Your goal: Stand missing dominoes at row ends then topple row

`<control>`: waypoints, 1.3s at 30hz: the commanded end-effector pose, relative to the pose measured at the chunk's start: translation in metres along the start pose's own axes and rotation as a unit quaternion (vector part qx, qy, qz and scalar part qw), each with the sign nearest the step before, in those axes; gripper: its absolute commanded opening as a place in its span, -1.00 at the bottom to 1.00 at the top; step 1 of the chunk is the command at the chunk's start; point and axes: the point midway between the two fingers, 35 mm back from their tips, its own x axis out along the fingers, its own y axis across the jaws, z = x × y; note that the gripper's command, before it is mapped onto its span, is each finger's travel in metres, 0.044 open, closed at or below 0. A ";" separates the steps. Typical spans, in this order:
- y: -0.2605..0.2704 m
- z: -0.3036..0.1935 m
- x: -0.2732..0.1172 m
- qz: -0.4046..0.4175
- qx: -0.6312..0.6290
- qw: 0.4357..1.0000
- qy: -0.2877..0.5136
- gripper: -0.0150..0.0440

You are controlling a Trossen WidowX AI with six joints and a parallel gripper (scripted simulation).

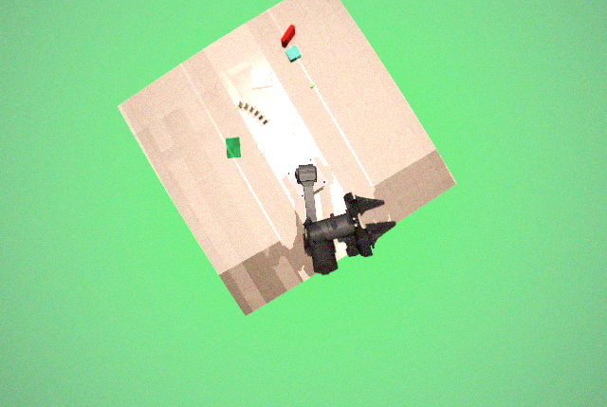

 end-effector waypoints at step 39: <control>-0.453 -0.278 -0.077 -0.212 -0.738 0.330 0.550 1.00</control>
